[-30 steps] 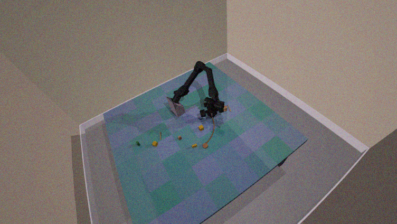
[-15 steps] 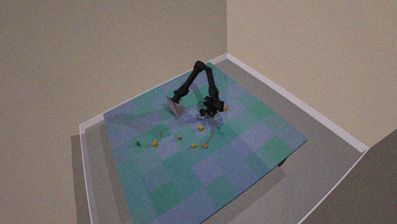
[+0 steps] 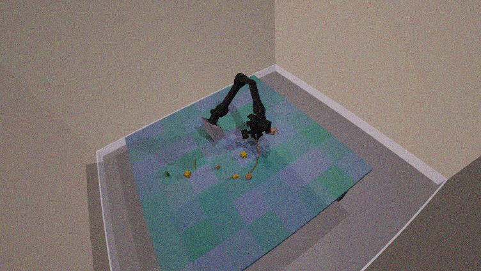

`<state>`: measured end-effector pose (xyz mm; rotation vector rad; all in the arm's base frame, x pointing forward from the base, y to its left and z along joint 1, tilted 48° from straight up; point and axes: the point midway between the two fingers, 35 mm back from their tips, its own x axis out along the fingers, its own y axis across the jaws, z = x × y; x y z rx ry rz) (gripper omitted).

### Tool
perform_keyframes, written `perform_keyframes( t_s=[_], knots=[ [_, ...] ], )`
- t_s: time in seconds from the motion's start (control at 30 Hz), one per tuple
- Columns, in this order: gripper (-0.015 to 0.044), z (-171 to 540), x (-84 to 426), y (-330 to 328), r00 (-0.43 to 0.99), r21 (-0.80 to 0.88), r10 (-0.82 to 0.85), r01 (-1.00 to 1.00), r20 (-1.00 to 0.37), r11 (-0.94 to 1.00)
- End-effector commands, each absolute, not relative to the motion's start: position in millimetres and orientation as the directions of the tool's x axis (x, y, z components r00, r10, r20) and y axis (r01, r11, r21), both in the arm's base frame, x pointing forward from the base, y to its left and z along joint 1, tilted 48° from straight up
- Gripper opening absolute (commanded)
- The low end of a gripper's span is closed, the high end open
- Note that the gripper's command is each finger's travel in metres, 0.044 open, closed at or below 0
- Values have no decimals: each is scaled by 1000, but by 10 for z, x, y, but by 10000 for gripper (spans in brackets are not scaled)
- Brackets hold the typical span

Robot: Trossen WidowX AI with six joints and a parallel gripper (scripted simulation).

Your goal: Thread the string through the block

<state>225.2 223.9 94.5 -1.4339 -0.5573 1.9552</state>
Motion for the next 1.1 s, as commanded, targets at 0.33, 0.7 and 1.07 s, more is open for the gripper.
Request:
perform_keyframes(
  t_s=[0.33,0.7,1.07],
  knots=[
    [0,1095,2291,2111,-194,-674,716,-243,-671,-698],
    [0,1112,2287,2065,-197,-667,711,-247,-675,-702],
    [0,1108,2321,2068,-197,-608,711,-396,-675,-688]
  ],
)
